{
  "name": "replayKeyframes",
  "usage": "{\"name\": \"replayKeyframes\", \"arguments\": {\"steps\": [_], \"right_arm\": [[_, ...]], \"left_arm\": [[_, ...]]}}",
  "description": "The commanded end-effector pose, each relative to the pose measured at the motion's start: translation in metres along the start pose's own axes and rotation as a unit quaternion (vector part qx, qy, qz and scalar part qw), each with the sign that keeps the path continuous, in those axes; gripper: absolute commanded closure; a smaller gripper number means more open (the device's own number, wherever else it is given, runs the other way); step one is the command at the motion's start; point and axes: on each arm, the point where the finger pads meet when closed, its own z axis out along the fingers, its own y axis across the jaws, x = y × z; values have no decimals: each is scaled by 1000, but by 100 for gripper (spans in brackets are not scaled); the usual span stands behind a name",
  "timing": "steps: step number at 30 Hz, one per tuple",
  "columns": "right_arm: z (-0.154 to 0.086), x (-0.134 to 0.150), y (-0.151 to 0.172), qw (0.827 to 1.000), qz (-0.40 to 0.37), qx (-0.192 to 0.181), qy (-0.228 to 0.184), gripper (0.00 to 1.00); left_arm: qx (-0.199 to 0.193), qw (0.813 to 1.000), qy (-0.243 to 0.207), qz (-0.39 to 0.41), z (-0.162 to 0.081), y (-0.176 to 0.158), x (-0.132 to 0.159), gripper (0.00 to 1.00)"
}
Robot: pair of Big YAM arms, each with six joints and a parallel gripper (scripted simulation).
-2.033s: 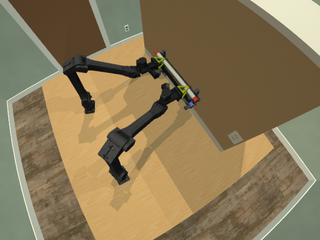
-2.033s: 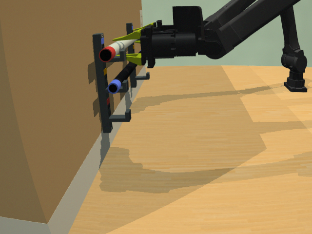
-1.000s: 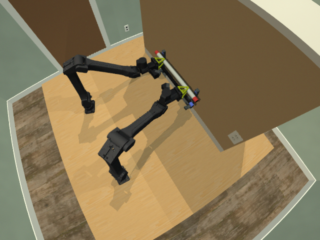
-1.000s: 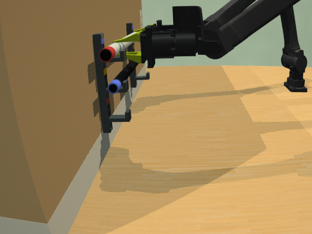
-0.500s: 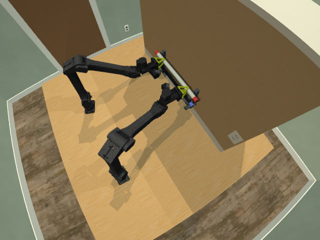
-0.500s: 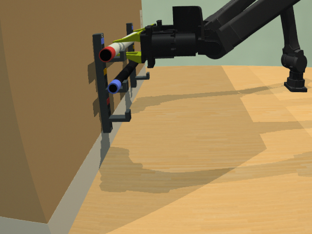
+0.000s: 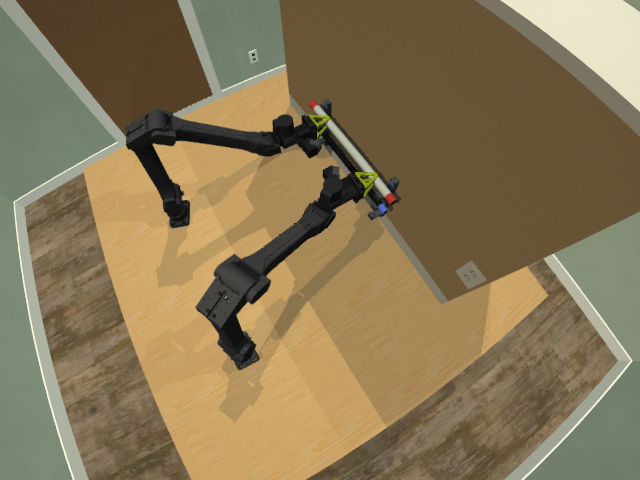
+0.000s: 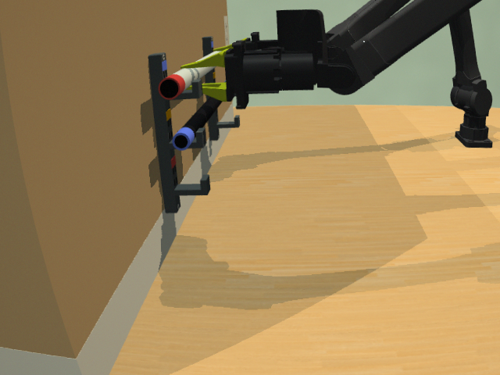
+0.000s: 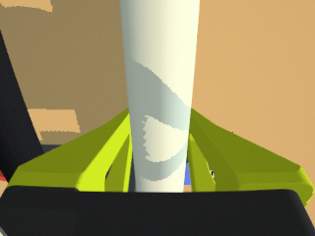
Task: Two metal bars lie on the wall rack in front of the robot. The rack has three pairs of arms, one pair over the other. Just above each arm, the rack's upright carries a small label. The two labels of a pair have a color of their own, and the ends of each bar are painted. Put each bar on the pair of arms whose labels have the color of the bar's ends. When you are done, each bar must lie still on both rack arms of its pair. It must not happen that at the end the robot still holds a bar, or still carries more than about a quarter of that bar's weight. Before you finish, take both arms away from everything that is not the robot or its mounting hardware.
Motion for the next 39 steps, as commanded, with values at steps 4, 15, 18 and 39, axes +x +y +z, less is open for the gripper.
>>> {"name": "replayKeyframes", "arguments": {"steps": [4, 15, 18, 39], "right_arm": [[17, 1, -31, 999, 19, 26, 4, 100], [18, 1, -36, 999, 19, 26, 4, 100], [18, 1, -37, 999, 19, 26, 4, 100], [17, 1, -53, 999, 19, 26, 4, 100]], "left_arm": [[-11, 1000, 7, -4, 19, 14, 7, 100], [-11, 1000, 7, -4, 19, 19, 7, 100], [-11, 1000, 7, -4, 19, 20, 7, 100], [-11, 1000, 7, -4, 18, 36, 7, 100]]}}
